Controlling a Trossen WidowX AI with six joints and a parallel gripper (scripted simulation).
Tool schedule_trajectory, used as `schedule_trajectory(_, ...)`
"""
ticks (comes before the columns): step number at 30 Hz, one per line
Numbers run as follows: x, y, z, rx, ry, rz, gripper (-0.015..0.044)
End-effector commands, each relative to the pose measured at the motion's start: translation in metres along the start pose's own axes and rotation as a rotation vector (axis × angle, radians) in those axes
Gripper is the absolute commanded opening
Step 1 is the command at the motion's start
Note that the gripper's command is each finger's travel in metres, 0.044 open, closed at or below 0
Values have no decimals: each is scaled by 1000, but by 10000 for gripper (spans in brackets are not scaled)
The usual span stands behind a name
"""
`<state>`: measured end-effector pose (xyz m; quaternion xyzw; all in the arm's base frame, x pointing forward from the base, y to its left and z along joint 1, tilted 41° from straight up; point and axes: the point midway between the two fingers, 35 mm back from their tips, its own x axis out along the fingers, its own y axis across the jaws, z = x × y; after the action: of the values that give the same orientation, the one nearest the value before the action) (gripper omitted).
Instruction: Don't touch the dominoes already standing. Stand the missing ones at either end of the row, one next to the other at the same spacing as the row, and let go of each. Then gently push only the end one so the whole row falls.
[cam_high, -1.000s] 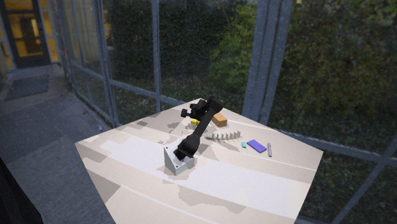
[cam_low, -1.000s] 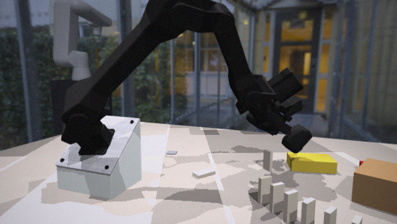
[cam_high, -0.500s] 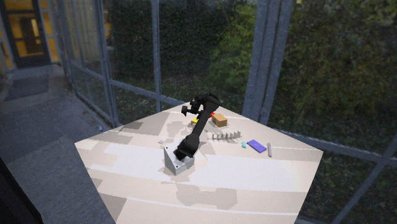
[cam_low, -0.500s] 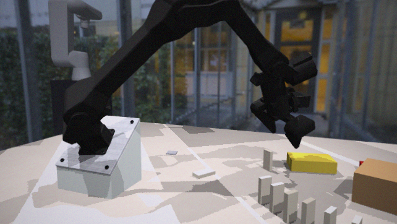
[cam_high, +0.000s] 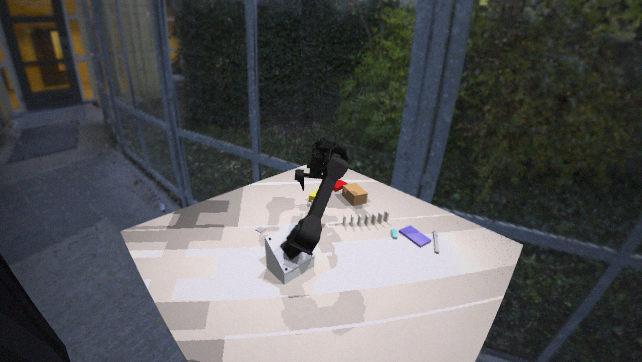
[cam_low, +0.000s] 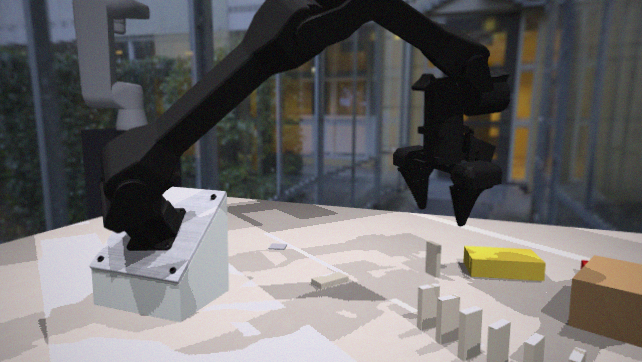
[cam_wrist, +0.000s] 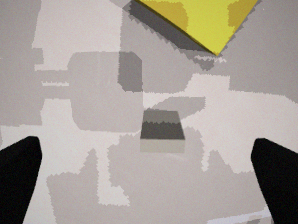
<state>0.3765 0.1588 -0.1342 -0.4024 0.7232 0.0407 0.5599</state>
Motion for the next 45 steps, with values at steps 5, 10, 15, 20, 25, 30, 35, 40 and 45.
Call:
schedule_trajectory(5, -17, -3, -12, -24, 101, -77, 440)
schedule_trajectory(10, -5, -4, -12, -24, 101, -77, 440)
schedule_trajectory(15, 36, -8, -17, -24, 101, -79, 440)
schedule_trajectory(20, 48, -9, -20, -24, 102, -79, 440)
schedule_trajectory(25, 53, -9, -20, -24, 102, -80, 440)
schedule_trajectory(30, 61, -10, -21, -24, 102, -80, 440)
schedule_trajectory(35, 62, -10, -21, -24, 102, -80, 387)
schedule_trajectory(40, 62, -10, -21, -24, 102, -80, 256)
schedule_trajectory(45, 62, -10, -21, -24, 102, -80, 125)
